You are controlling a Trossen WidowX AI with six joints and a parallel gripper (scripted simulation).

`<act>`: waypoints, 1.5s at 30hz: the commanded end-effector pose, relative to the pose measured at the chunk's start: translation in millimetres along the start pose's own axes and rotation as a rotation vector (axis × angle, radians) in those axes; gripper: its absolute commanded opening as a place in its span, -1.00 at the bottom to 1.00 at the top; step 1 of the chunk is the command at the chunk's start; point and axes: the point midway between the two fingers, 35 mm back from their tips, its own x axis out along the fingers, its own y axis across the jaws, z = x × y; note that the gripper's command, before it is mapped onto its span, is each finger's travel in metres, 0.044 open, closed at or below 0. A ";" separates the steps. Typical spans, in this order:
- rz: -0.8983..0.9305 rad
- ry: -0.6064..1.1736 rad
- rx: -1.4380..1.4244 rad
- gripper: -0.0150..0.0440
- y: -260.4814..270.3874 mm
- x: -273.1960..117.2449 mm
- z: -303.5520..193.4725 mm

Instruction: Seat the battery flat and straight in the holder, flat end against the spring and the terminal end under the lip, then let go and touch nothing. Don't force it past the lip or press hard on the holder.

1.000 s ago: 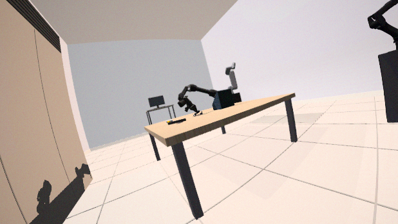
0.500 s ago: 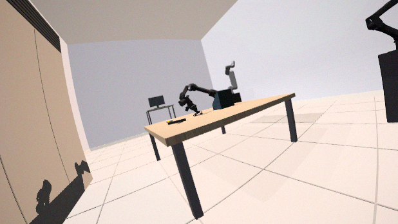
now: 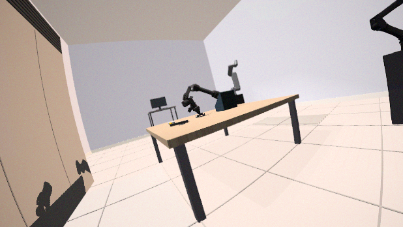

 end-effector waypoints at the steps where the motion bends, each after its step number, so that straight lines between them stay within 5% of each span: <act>1: 0.004 -0.038 0.007 -0.24 0.9 1.0 4.5; 45: 0.014 -0.230 0.013 -0.24 -2.3 7.6 -2.3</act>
